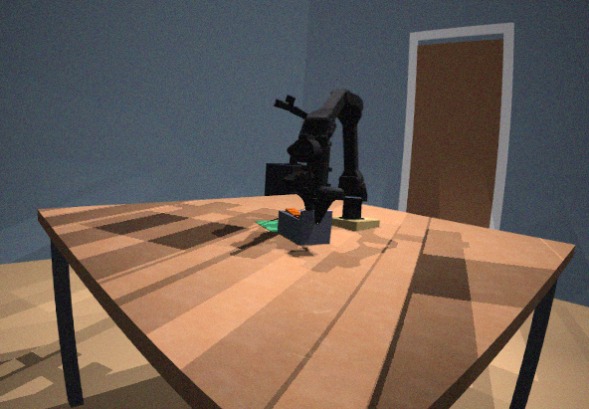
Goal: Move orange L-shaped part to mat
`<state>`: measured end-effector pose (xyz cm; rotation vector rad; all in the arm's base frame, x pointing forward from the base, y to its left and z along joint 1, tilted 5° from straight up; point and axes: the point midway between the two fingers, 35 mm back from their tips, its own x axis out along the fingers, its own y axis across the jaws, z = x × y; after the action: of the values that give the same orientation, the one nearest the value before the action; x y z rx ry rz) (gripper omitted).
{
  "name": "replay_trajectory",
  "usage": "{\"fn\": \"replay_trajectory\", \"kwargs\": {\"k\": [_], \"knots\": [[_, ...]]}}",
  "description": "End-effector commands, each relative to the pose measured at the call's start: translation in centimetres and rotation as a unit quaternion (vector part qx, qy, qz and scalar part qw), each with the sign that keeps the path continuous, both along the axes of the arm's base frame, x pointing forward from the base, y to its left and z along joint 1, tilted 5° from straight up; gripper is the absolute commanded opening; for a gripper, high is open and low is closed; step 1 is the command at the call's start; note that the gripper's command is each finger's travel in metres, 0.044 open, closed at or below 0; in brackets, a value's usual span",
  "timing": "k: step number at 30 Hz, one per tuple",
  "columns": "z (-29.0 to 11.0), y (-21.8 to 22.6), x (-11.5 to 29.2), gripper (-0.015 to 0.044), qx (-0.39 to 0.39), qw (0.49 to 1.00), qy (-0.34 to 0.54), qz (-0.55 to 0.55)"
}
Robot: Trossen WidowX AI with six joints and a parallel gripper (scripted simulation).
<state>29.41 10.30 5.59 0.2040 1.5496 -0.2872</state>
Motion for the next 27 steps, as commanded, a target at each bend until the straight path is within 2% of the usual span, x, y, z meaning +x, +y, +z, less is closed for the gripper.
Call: {"fn": "replay_trajectory", "kwargs": {"k": [1,10,27], "knots": [[-0.9,-0.2,-0.3,0.018,-0.002,1.0,0.006,0.002],[-2.2,-0.3,-0.4,0.018,-0.003,1.0,0.006,0.002],[-2.1,-0.2,-0.2,0.018,-0.001,1.0,0.002,0.0]]}}
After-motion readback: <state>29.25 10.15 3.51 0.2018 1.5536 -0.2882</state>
